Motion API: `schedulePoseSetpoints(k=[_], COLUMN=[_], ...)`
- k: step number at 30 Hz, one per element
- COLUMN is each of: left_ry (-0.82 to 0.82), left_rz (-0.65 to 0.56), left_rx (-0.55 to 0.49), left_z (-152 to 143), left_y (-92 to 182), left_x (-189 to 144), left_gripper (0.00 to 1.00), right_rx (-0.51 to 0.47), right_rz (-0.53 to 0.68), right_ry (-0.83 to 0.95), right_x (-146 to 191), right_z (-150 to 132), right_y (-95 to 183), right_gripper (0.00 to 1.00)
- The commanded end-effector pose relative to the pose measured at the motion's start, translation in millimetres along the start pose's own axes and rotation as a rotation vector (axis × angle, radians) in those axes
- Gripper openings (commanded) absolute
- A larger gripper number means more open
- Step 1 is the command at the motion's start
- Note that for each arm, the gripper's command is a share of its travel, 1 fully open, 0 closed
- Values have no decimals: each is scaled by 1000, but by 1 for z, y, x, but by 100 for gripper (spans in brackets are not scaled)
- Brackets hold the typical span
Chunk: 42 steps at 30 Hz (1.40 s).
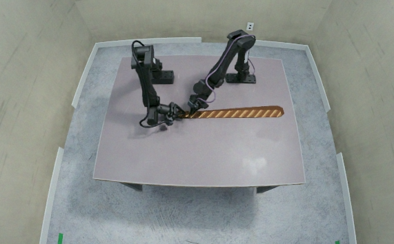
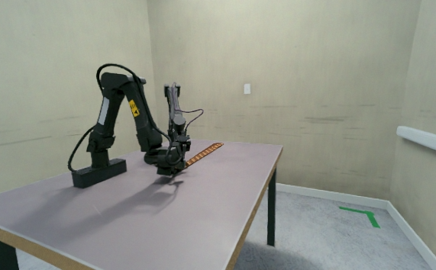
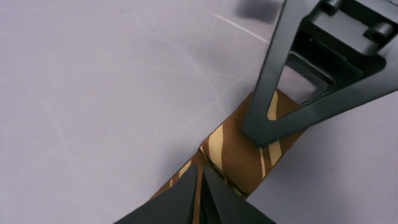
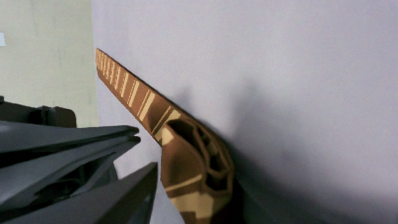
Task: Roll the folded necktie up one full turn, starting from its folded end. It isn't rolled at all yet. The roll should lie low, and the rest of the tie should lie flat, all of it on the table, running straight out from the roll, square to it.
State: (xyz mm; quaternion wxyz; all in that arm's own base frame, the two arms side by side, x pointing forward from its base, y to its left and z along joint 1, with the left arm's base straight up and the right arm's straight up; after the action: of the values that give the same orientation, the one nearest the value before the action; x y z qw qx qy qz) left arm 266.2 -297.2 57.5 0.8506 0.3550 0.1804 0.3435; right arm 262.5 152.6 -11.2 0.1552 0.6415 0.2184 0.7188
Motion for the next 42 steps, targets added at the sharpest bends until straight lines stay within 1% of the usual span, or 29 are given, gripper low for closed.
schedulePoseSetpoints(k=[1,21,26,38,42], left_ry=[-5,-5,-5,-5,-5], left_rz=[-14,-14,-14,-14,-14], left_rx=[-17,-17,-17,-17,-17], left_z=[-2,-2,-2,-2,-2], left_y=[-1,-1,-1,-1,-1], left_x=[-4,-4,-4,-4,-4], left_gripper=[4,4,4,4,4], right_rx=[-15,-15,-15,-15,-15], right_rz=[-3,-3,-3,-3,-3], right_ry=[23,23,23,23,23], right_x=[6,18,24,24,21], right_z=[2,3,4,4,3], right_y=[-5,-24,-34,-34,-34], right_gripper=[35,35,35,35,29])
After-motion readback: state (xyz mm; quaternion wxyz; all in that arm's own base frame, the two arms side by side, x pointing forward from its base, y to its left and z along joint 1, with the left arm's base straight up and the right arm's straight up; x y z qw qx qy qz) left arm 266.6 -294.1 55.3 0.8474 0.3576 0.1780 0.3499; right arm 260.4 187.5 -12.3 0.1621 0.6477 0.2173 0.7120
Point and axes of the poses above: on each arm, the point where the finger pads meet when closed, its own y axis back along the fingers, its own x axis across the jaws, z = x × y, the point moved 3 cm from there along y, back along the fingers, and after that the axes turned 5 degrees about y, right-handed, at the moved point
